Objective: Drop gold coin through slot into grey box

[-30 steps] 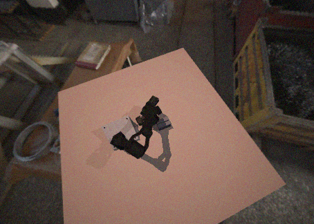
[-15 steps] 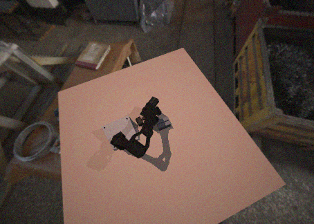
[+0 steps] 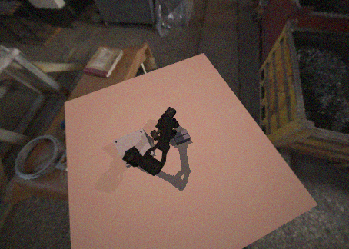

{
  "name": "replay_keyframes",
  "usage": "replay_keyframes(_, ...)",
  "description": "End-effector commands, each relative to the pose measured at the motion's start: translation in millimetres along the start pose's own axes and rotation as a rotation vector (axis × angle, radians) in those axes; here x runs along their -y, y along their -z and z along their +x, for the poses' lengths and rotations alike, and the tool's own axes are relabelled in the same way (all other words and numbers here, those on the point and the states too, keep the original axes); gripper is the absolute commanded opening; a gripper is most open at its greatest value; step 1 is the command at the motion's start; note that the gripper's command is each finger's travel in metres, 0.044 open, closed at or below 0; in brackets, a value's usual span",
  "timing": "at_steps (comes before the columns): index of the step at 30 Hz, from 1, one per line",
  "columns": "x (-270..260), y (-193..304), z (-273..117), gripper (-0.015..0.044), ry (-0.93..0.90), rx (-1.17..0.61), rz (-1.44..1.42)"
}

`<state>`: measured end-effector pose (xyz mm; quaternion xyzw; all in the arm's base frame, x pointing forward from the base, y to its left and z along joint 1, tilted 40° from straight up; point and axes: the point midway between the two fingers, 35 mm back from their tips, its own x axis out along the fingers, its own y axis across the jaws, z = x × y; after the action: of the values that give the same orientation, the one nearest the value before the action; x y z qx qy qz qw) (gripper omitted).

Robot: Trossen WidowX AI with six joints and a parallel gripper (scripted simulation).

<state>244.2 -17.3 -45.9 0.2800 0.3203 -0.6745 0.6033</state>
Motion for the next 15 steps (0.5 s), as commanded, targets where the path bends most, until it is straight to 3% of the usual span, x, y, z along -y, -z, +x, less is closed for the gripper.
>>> replay_keyframes(1, -5, 2, -13, 0.0, -0.011, -0.008, 0.009)
replay_keyframes(15, -6, 2, -48, 0.0, -0.012, -0.011, 0.009)
